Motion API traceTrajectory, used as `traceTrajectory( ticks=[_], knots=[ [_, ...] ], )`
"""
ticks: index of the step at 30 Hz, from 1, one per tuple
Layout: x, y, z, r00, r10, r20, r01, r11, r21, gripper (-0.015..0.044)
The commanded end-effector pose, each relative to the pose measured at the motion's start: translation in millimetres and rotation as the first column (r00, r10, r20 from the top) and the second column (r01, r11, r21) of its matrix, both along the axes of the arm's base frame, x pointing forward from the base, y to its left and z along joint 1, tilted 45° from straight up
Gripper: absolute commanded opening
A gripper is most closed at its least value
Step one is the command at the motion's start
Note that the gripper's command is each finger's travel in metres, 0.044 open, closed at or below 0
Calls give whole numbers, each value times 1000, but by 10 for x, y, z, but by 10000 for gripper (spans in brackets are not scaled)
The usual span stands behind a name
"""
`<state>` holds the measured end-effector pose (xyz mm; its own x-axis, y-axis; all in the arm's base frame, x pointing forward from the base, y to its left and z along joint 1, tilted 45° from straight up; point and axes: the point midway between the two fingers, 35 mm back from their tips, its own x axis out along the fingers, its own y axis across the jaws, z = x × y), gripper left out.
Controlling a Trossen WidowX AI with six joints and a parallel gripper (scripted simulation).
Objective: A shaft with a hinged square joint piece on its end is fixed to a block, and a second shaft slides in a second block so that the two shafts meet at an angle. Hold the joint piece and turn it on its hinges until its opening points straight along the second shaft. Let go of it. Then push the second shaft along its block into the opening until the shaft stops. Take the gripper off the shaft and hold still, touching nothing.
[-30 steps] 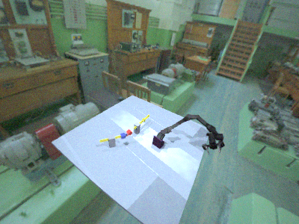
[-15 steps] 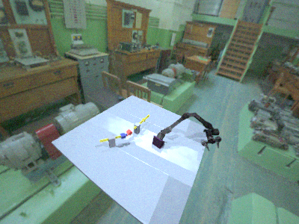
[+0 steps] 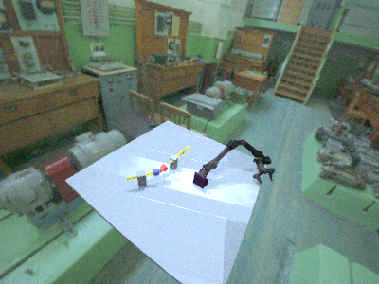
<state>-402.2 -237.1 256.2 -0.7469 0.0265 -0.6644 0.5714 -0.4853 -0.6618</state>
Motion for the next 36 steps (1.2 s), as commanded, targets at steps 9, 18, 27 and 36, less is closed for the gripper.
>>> traceTrajectory(
  ticks=[9,18,27,36],
  knots=[
    [478,-536,201,998,62,-20,-65,976,-208,440],
    [975,-939,436,992,123,-26,-123,912,-392,440],
    [1525,-1251,671,981,194,-10,-166,810,-562,440],
    [2168,-1480,918,958,287,15,-195,687,-700,440]
  ],
)
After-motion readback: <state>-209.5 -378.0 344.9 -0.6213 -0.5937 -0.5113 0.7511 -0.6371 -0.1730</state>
